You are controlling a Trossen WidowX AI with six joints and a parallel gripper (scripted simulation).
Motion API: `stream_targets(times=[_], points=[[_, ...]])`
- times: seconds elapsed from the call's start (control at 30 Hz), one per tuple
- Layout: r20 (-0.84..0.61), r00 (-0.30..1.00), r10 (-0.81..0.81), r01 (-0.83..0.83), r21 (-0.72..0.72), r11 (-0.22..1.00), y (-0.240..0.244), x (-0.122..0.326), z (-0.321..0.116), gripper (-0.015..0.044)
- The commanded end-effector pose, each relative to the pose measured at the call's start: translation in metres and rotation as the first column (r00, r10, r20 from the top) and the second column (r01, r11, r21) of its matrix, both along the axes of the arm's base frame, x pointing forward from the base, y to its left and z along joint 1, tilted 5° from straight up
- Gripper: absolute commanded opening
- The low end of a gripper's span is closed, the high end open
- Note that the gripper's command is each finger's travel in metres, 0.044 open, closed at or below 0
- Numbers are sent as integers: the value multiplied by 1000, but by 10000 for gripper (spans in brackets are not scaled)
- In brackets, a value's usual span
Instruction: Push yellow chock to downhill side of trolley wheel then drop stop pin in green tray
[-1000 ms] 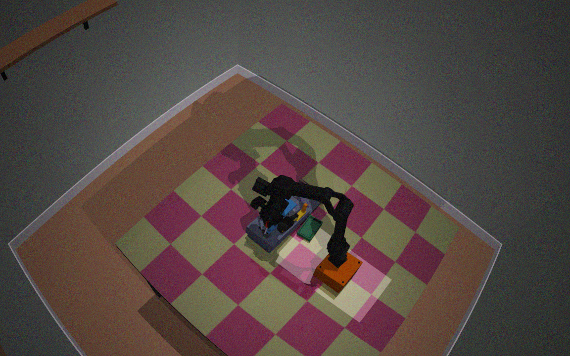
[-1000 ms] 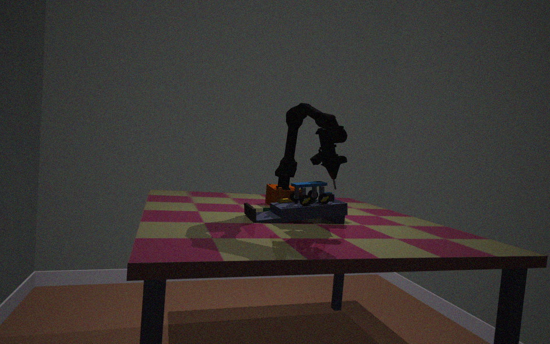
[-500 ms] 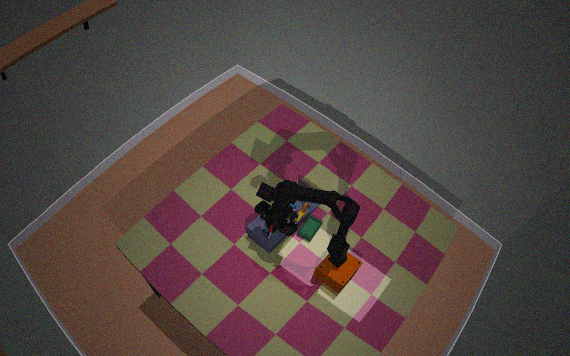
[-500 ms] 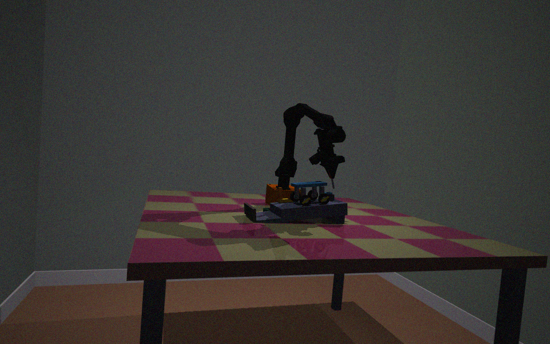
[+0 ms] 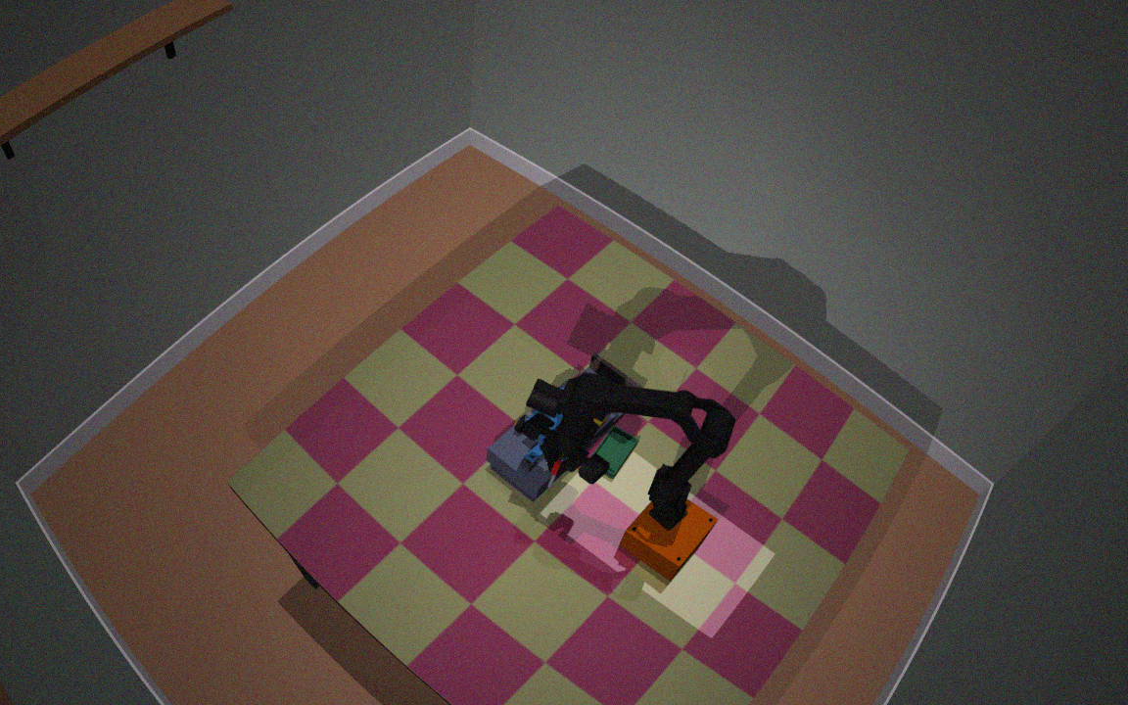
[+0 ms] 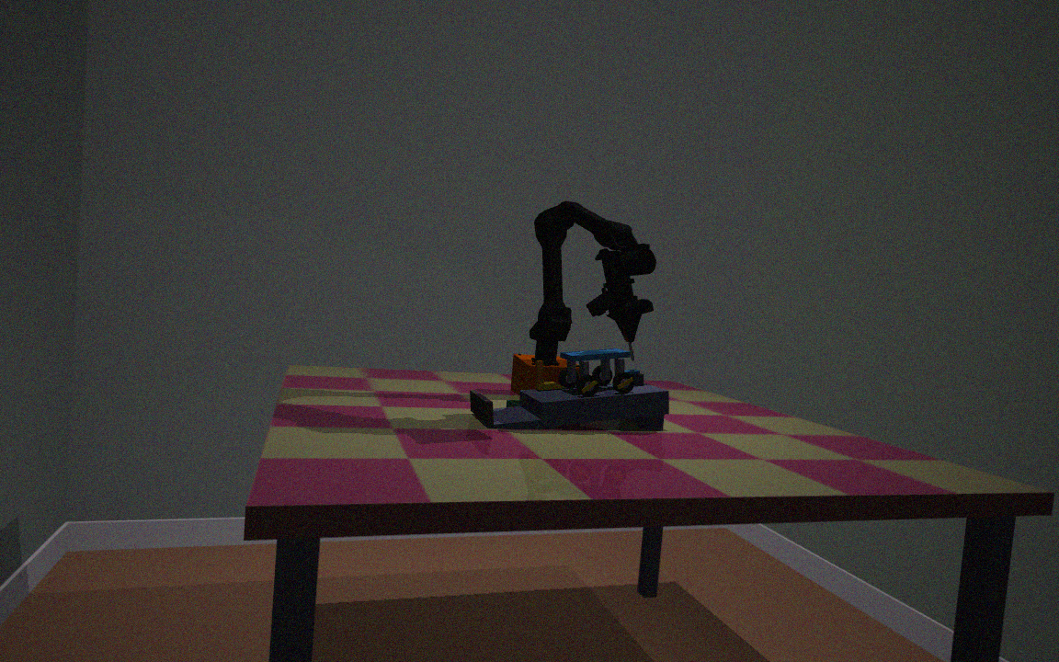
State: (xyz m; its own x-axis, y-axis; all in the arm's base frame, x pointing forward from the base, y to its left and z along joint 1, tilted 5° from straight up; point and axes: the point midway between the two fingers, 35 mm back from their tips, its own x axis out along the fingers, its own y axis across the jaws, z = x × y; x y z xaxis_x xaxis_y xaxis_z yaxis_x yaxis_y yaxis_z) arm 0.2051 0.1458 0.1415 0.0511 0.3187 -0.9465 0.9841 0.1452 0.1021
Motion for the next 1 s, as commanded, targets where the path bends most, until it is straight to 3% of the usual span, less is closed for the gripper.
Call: stream_targets(times=[0.0, 0.97], points=[[4, 1000, -3, 3, -1, 1000, -1, -5, -1, 0], [5, 1000, -3, 3, -11, 1000, -93, 15, -19, 0]])
